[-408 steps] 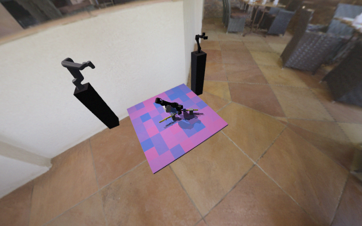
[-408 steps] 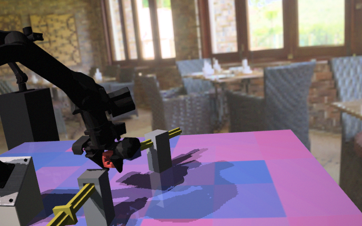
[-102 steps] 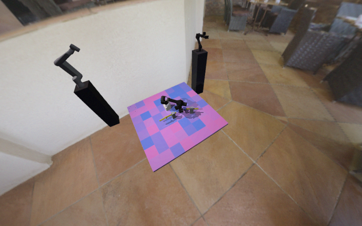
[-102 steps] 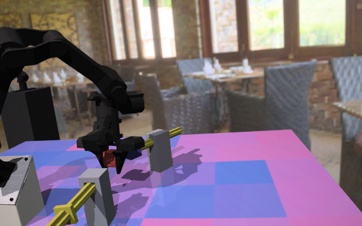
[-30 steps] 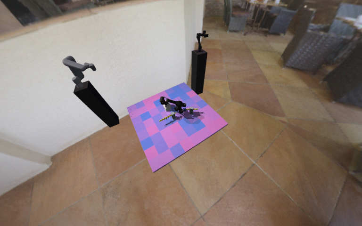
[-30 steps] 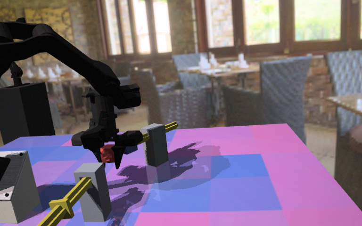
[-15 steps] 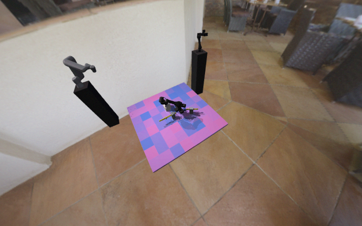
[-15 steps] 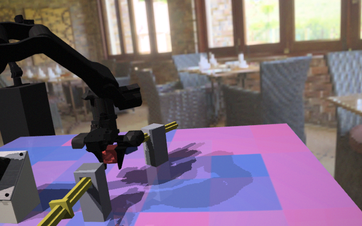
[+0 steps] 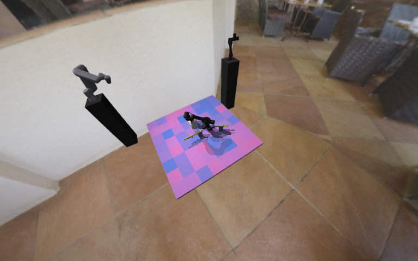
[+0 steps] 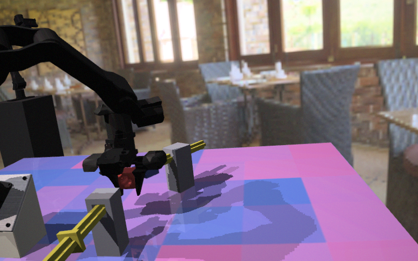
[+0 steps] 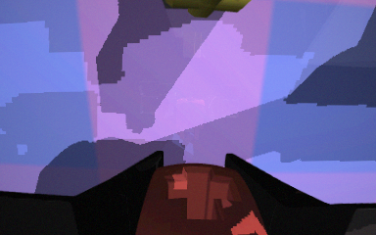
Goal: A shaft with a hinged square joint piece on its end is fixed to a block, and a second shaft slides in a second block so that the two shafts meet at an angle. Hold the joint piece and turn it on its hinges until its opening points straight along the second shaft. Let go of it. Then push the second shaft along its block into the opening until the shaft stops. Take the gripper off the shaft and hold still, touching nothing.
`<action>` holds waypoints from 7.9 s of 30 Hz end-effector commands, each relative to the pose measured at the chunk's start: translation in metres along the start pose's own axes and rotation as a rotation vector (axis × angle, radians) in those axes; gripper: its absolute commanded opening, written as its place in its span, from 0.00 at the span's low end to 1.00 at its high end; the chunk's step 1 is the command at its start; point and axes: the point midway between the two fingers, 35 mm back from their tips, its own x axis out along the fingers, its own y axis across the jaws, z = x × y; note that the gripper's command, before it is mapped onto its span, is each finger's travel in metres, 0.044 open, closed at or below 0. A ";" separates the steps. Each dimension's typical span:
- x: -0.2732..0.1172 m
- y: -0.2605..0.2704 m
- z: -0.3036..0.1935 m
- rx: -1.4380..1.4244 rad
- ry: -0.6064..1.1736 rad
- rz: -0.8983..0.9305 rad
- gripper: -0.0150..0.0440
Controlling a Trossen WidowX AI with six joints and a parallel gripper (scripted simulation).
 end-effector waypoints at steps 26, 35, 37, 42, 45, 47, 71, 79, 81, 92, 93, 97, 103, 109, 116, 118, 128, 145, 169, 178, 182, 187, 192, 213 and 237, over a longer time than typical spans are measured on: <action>-0.001 0.000 0.000 0.000 -0.005 -0.001 1.00; -0.028 -0.001 -0.002 -0.008 -0.111 -0.001 1.00; -0.028 -0.001 -0.002 -0.008 -0.111 -0.001 1.00; -0.035 0.001 -0.003 -0.093 -0.104 -0.005 1.00; -0.044 0.002 -0.004 -0.195 -0.095 -0.009 1.00; -0.050 0.003 -0.005 -0.264 -0.090 -0.011 1.00; -0.123 0.005 -0.005 -1.089 -0.024 -0.015 1.00; -0.147 0.002 -0.003 -1.365 -0.004 -0.007 1.00; -0.153 0.001 -0.002 -1.434 0.001 -0.004 1.00; -0.167 -0.001 0.000 -1.589 0.011 0.003 1.00; -0.167 -0.001 0.000 -1.589 0.011 0.003 1.00; -0.165 -0.001 0.002 -1.551 0.013 0.006 1.00; -0.157 0.003 0.014 -1.364 0.087 0.023 1.00; -0.150 0.005 0.026 -1.171 0.162 0.035 1.00; -0.142 0.006 0.039 -0.944 0.245 0.042 1.00; -0.140 0.006 0.043 -0.879 0.268 0.042 1.00; -0.127 0.007 0.063 -0.552 0.369 0.033 1.00; -0.106 0.003 0.092 -0.022 0.517 -0.005 1.00; -0.103 0.019 0.151 -0.426 0.370 0.112 1.00; -0.102 0.023 0.192 -0.706 0.260 0.140 1.00; -0.102 0.024 0.211 -0.833 0.212 0.140 1.00; -0.102 0.023 0.235 -0.992 0.154 0.128 1.00; -0.103 0.021 0.259 -1.152 0.100 0.104 1.00; -0.108 0.007 0.322 -1.582 -0.008 -0.016 1.00; -0.070 0.007 0.323 -0.784 -0.022 0.055 1.00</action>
